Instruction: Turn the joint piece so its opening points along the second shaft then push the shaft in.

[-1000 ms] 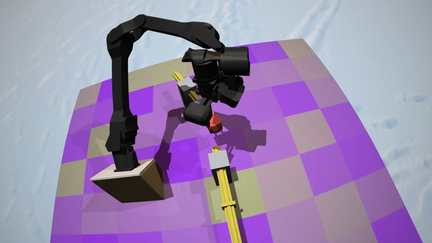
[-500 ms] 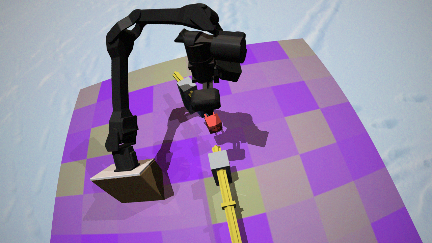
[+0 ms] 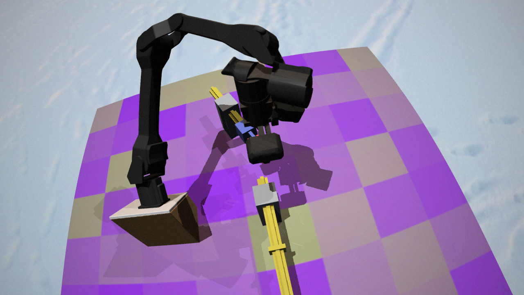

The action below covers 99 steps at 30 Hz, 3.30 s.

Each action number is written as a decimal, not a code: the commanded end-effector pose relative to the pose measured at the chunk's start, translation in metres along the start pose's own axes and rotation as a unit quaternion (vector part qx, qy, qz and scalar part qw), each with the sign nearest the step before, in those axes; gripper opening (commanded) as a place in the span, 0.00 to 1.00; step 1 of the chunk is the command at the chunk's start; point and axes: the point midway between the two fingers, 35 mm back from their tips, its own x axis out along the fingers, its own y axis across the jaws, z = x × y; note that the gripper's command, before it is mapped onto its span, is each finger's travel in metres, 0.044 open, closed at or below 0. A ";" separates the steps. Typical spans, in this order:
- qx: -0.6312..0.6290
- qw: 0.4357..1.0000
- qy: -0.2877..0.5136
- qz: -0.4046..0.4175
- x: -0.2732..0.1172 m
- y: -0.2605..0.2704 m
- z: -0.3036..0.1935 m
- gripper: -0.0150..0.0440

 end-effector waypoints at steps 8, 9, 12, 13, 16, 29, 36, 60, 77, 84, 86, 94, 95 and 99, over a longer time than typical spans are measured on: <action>0.101 0.995 -0.001 0.003 0.005 -0.003 0.001 1.00; 0.115 0.993 -0.001 0.003 0.006 -0.003 0.001 1.00; 0.159 0.987 0.000 0.005 0.007 -0.003 0.001 1.00; 0.174 0.985 0.001 0.006 0.007 -0.003 0.001 1.00; 0.217 0.976 0.002 0.008 0.009 -0.004 0.001 1.00; 0.400 0.916 0.009 0.015 0.015 -0.004 0.001 1.00; 0.493 0.870 0.013 0.017 0.018 -0.004 0.001 1.00; 0.621 0.783 0.020 0.019 0.062 -0.006 0.004 1.00; 0.621 0.783 0.022 0.021 0.101 0.018 -0.002 1.00; 0.621 0.783 0.023 0.022 0.101 0.044 -0.010 1.00; 0.621 0.783 0.023 0.022 0.102 0.044 -0.010 1.00; 0.621 0.783 0.023 0.022 0.113 0.045 -0.009 1.00; 0.621 0.783 0.023 0.022 0.115 0.045 -0.009 1.00; 0.621 0.783 0.023 0.022 0.121 0.045 -0.009 1.00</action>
